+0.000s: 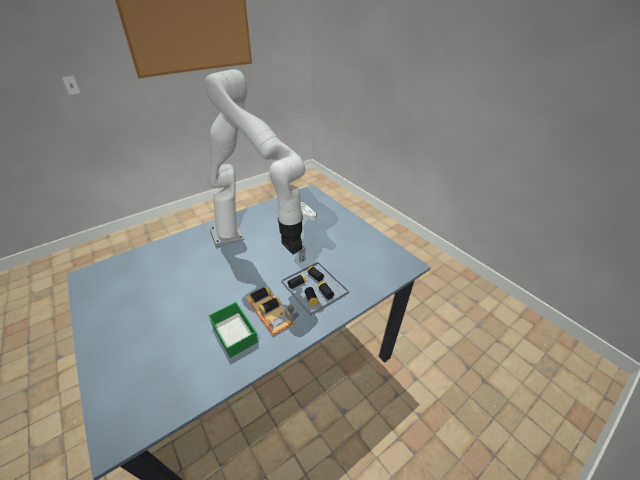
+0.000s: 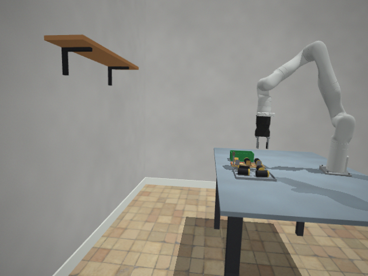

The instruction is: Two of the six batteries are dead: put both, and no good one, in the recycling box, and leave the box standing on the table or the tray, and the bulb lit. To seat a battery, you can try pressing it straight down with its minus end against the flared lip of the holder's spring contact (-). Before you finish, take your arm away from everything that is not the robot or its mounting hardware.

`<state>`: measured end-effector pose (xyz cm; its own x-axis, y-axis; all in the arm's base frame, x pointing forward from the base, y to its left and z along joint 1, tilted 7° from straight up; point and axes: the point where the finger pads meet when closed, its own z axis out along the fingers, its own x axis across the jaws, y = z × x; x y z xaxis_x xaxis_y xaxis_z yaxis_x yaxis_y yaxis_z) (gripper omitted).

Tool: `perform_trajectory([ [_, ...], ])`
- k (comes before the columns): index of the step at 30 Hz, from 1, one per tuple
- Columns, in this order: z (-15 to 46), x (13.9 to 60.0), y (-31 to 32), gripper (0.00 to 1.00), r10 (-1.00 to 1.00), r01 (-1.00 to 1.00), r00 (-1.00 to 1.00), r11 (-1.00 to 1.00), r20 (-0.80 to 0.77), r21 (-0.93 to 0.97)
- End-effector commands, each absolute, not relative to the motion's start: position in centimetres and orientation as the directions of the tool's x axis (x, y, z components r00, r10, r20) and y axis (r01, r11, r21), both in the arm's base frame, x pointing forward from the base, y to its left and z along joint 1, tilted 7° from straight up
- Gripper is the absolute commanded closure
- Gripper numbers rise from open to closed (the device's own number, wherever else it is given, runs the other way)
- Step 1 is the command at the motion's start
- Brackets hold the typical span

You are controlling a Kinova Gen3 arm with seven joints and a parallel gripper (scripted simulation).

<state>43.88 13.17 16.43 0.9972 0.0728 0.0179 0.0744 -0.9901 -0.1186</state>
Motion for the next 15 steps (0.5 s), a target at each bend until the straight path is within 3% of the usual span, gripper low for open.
perform_trajectory([
  [1, 16.7, 43.8, 15.5, 0.1, 0.093, 0.094, 0.995, -0.988, 0.022, -0.12],
  [15, 17.3, 43.9, 20.1, 0.1, 0.093, 0.094, 0.995, -0.988, 0.022, -0.12],
])
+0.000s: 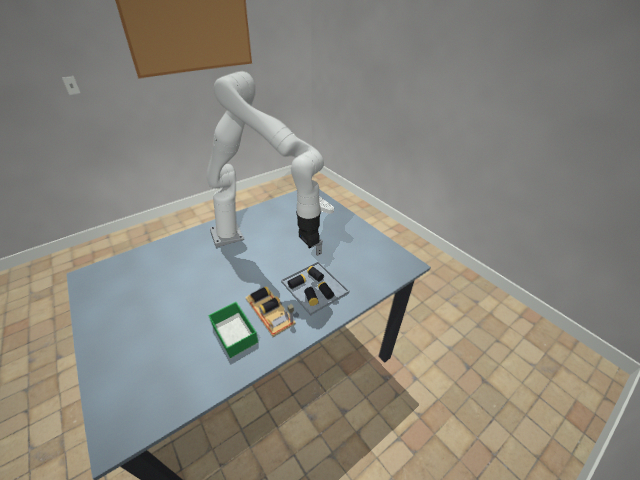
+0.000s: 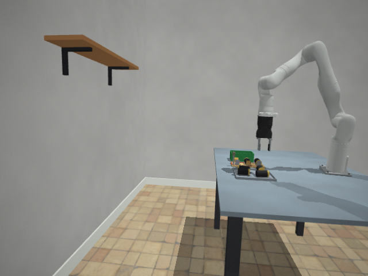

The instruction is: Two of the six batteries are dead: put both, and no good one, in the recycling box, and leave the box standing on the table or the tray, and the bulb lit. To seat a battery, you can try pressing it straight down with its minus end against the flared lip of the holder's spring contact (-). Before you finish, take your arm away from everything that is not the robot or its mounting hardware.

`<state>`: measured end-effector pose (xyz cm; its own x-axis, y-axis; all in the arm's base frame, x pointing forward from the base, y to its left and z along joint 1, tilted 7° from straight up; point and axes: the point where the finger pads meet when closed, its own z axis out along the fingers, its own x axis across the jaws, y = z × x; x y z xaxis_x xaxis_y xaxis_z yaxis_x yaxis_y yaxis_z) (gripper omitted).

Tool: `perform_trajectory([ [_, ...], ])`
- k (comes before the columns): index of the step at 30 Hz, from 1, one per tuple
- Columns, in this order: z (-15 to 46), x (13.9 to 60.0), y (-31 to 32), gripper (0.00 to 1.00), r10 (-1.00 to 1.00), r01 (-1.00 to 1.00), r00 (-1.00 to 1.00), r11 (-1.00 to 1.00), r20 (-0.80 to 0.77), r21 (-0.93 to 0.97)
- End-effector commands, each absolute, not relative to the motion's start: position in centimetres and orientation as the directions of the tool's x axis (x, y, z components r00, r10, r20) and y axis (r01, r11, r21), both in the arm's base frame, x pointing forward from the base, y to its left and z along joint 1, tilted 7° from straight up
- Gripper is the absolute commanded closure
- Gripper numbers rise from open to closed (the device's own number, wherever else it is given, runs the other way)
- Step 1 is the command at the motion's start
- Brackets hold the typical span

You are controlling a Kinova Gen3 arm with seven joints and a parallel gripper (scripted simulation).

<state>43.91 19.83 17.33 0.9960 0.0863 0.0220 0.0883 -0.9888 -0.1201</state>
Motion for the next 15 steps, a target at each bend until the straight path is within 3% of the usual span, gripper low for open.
perform_trajectory([
  [1, 17.31, 43.86, 20.14, 0.1, 0.093, 0.094, 0.995, -0.988, 0.022, -0.12],
  [15, 17.31, 43.86, 20.14, 0.1, 0.098, 0.1, 0.995, -0.988, 0.023, -0.12],
])
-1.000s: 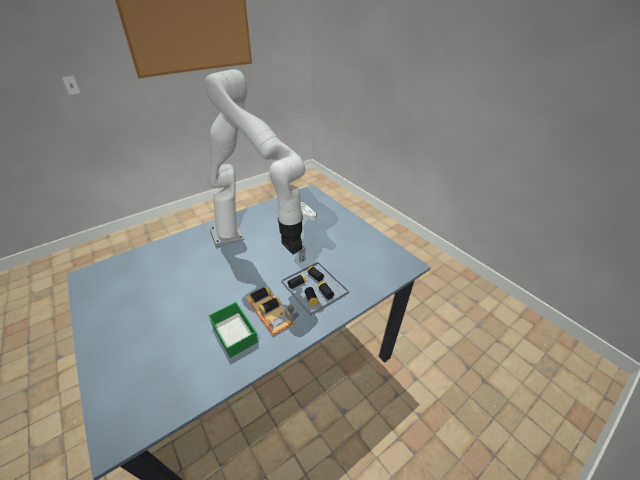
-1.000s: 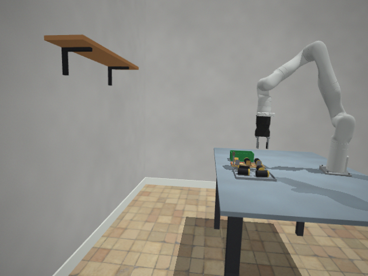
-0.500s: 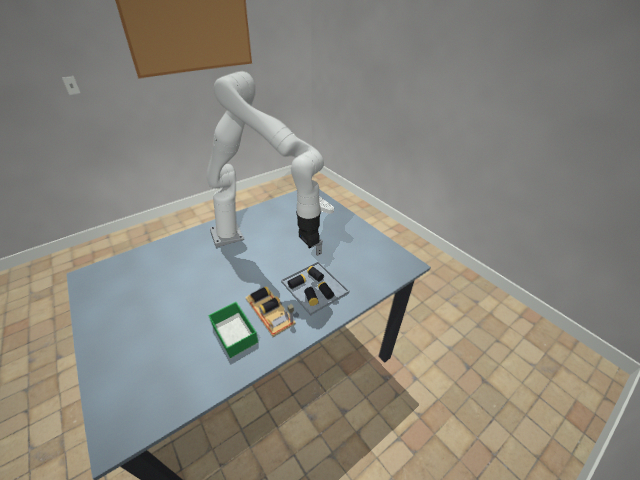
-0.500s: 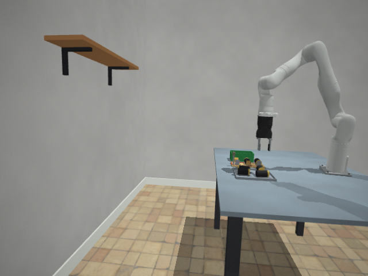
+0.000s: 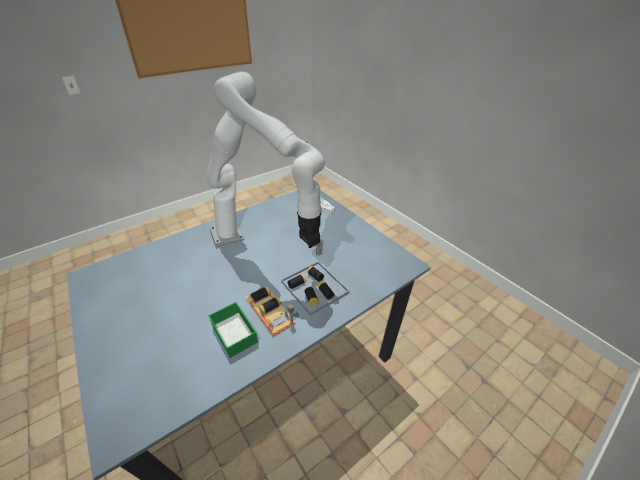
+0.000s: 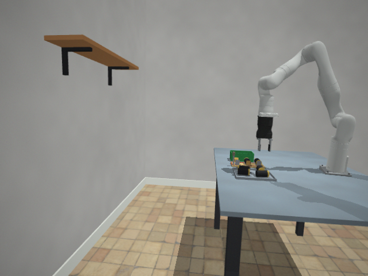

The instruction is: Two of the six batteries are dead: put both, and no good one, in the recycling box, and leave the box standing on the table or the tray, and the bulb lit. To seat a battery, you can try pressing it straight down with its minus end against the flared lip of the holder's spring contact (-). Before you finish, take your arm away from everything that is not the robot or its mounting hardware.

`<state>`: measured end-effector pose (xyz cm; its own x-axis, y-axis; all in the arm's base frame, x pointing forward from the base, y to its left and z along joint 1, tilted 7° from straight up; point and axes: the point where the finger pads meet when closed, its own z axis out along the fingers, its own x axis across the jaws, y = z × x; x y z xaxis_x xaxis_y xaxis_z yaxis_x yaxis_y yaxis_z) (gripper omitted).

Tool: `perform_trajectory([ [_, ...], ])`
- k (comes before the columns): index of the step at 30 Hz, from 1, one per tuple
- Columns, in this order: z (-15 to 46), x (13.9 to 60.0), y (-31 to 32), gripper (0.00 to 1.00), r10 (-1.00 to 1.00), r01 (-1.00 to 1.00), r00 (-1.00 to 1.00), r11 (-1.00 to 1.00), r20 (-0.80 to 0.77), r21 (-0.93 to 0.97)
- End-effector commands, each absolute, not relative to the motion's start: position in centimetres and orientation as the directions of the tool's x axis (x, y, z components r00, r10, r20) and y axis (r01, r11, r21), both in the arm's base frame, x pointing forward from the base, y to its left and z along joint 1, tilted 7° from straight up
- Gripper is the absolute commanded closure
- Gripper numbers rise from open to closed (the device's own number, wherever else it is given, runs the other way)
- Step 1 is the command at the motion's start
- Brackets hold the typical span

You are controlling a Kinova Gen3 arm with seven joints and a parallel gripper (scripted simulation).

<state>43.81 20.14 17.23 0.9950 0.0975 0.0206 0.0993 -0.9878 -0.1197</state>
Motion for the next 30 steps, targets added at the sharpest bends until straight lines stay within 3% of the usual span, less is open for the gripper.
perform_trajectory([
  [1, 17.31, 43.86, 20.14, 0.1, 0.1, 0.102, 0.995, -0.987, 0.023, -0.12],
  [30, 17.31, 43.86, 20.14, 0.1, 0.258, 0.261, 0.965, -0.958, 0.042, -0.115],
])
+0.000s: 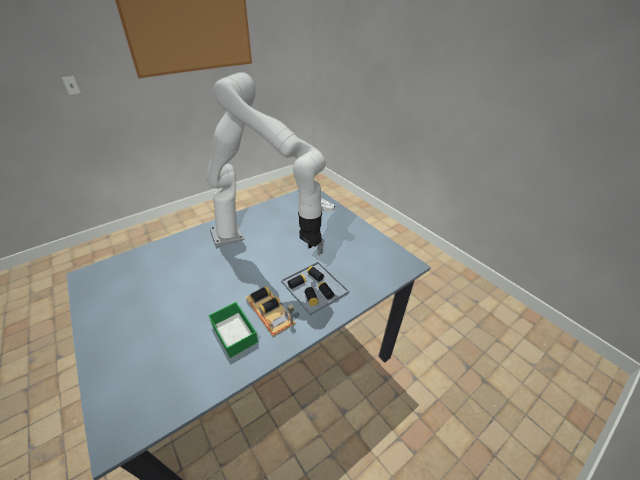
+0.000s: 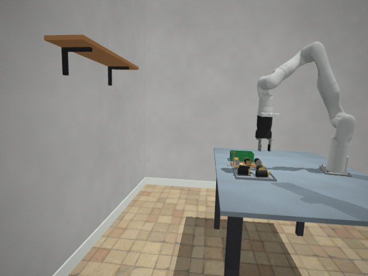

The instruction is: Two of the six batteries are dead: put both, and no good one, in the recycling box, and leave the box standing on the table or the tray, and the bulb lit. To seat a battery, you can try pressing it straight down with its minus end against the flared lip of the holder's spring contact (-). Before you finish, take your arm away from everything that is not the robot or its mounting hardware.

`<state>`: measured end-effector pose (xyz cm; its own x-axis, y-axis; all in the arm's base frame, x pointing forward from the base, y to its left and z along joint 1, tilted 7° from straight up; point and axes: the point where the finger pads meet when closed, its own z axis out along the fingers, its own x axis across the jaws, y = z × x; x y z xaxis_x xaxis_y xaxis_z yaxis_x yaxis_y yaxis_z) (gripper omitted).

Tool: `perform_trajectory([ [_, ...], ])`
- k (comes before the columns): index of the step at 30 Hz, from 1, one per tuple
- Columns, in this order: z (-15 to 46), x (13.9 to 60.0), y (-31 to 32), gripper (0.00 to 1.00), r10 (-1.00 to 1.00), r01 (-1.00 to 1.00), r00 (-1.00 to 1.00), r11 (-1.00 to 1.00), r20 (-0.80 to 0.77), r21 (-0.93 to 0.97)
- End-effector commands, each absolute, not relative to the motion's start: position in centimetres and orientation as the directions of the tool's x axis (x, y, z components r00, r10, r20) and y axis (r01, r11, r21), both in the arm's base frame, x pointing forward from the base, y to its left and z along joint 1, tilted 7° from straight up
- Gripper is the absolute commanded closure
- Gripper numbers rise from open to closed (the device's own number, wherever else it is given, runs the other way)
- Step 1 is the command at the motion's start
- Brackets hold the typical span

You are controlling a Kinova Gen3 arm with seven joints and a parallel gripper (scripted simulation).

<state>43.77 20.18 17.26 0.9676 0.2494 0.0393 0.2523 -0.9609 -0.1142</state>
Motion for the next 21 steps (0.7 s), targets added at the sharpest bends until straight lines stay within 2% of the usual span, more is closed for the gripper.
perform_trajectory([
  [1, 17.31, 43.86, 20.14, 0.1, 0.27, 0.273, 0.962, -0.955, 0.043, -0.114],
  [21, 17.31, 43.86, 20.14, 0.1, 0.526, 0.531, 0.848, -0.842, 0.073, -0.098],
])
